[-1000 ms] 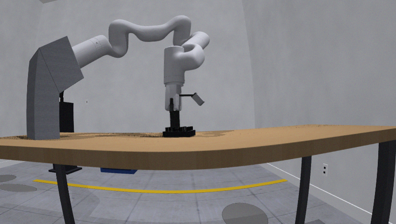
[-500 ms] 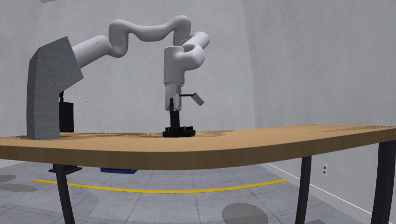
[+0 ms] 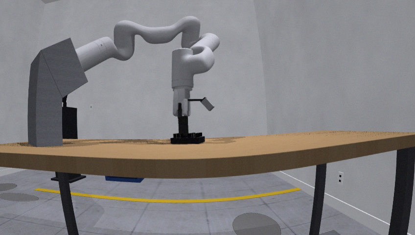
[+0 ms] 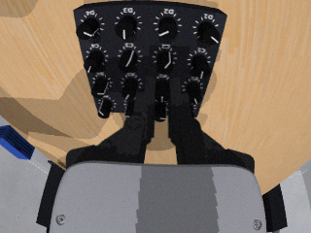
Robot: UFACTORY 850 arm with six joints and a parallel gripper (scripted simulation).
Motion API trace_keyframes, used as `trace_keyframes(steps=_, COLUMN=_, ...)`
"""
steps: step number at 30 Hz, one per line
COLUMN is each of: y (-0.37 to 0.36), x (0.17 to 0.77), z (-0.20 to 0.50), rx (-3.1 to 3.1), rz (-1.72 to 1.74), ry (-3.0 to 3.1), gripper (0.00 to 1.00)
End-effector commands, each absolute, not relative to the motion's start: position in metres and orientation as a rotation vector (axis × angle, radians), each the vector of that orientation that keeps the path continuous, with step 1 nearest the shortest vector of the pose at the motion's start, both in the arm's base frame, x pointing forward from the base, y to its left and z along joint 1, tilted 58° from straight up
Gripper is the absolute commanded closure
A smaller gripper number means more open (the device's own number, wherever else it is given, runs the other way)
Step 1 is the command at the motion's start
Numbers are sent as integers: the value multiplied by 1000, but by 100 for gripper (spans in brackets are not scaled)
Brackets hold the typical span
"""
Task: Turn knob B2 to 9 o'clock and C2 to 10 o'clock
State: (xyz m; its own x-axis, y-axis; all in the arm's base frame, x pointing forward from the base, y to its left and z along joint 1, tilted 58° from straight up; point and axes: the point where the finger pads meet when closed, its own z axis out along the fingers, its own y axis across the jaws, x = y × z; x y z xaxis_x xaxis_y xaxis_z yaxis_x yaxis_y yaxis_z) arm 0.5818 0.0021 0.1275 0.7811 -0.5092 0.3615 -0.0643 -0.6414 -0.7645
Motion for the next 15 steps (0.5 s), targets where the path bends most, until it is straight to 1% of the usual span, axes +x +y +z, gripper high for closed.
trace_keyframes(steps=1, y=2, x=582, z=128, rx=-2186, rz=-728, ry=424, gripper=92)
trace_keyframes(steps=15, y=2, x=582, z=128, rx=-2194, rz=-741, ry=398, gripper=92)
